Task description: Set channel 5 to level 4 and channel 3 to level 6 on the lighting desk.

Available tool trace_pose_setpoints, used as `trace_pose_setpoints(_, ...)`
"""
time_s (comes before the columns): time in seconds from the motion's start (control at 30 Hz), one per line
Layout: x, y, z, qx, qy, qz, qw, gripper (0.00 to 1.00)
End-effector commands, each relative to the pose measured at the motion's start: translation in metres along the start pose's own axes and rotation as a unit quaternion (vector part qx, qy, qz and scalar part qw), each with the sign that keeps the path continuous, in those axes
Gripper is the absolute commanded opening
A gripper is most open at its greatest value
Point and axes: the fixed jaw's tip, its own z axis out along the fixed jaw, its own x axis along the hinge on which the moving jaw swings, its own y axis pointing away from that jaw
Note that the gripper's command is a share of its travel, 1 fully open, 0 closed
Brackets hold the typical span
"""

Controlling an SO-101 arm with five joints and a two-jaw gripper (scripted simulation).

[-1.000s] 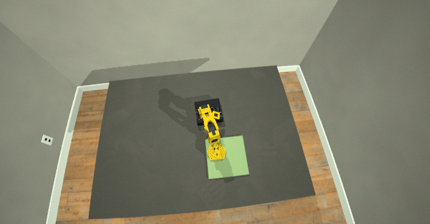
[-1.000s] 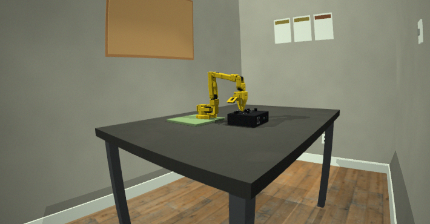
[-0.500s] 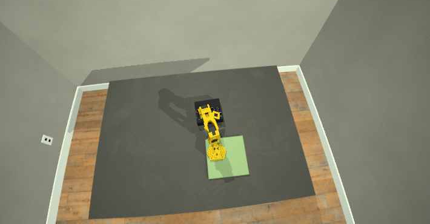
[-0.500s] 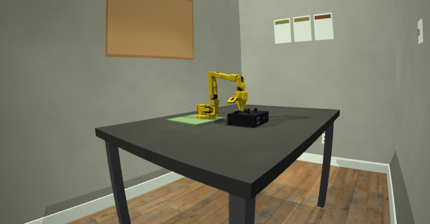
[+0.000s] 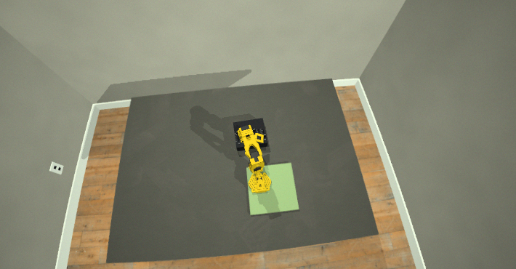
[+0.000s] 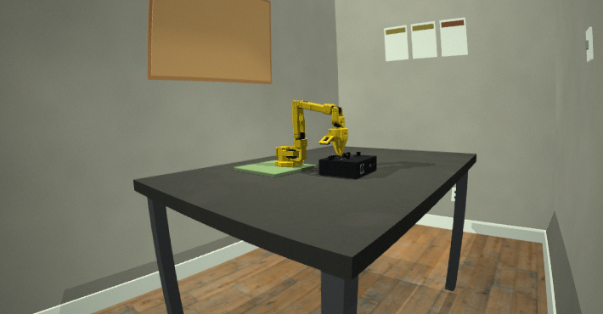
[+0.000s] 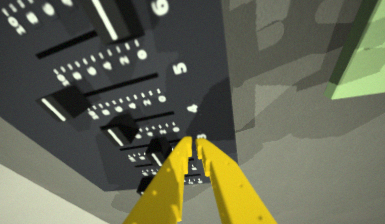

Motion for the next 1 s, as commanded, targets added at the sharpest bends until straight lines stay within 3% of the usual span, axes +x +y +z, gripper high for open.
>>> trace_pose_setpoints(0.0, -0.0013, 0.0004, 0.0019, 0.009, -0.003, -0.001, 1.000, 0.00)
trace_pose_setpoints(0.97, -0.0002, 0.0054, -0.0006, 0.009, -0.003, 0.001, 1.000, 0.00)
